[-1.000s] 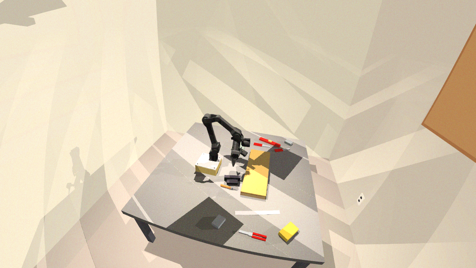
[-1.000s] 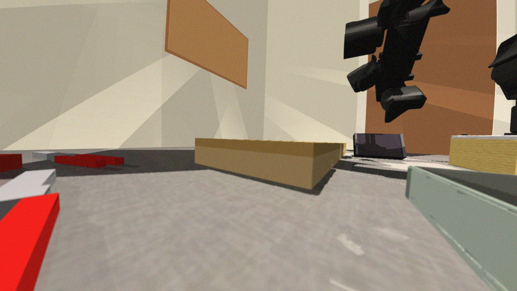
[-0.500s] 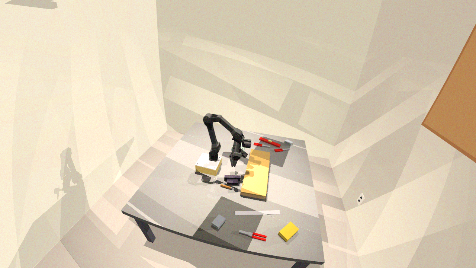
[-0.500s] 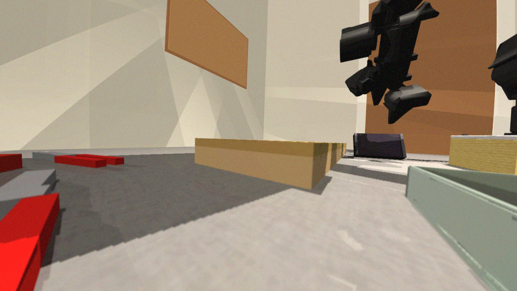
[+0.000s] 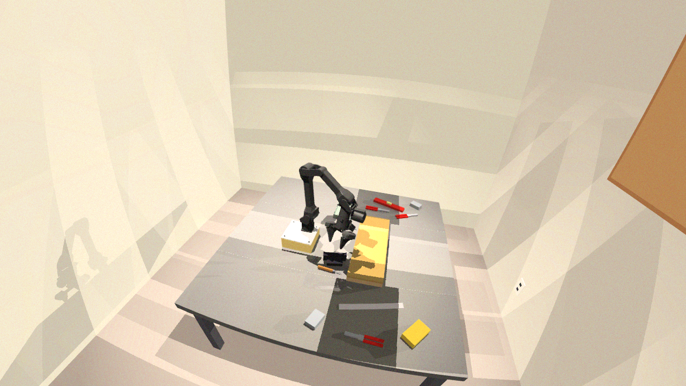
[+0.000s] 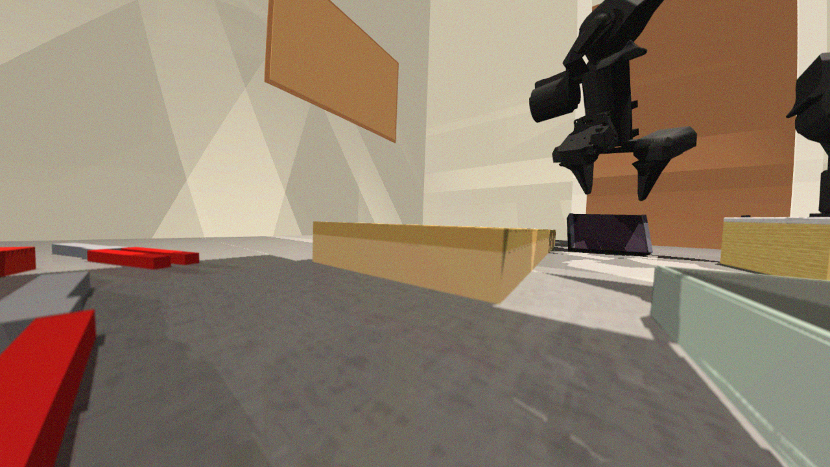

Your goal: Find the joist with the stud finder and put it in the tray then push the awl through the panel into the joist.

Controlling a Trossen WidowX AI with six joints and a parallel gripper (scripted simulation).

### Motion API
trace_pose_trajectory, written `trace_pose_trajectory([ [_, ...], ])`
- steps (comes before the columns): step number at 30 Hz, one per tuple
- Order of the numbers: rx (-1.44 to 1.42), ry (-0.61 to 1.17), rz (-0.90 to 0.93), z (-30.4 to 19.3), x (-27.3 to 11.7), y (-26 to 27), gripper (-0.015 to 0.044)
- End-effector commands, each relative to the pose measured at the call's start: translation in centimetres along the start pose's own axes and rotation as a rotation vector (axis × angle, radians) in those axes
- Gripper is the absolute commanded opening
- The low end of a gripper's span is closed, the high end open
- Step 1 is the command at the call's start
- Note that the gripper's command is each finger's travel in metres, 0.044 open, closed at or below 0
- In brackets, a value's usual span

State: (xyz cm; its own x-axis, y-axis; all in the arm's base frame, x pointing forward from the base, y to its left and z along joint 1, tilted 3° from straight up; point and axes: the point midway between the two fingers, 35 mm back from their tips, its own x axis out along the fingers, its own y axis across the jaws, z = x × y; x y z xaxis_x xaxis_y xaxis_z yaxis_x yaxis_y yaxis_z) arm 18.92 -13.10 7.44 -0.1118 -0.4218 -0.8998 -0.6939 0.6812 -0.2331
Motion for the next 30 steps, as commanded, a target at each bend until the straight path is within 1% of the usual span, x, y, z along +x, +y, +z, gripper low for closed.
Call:
trace_pose_trajectory([
  [1,-0.540,-0.326,0.183,-1.1,3.2,-2.3,0.0440],
  [10,-0.822,-0.538,0.102,-2.3,4.6,-4.0,0.0440],
  [14,-0.952,-0.597,0.042,-2.8,5.1,-4.5,0.0440],
  [30,-0.958,-0.600,0.038,-2.8,5.1,-4.5,0.0440],
])
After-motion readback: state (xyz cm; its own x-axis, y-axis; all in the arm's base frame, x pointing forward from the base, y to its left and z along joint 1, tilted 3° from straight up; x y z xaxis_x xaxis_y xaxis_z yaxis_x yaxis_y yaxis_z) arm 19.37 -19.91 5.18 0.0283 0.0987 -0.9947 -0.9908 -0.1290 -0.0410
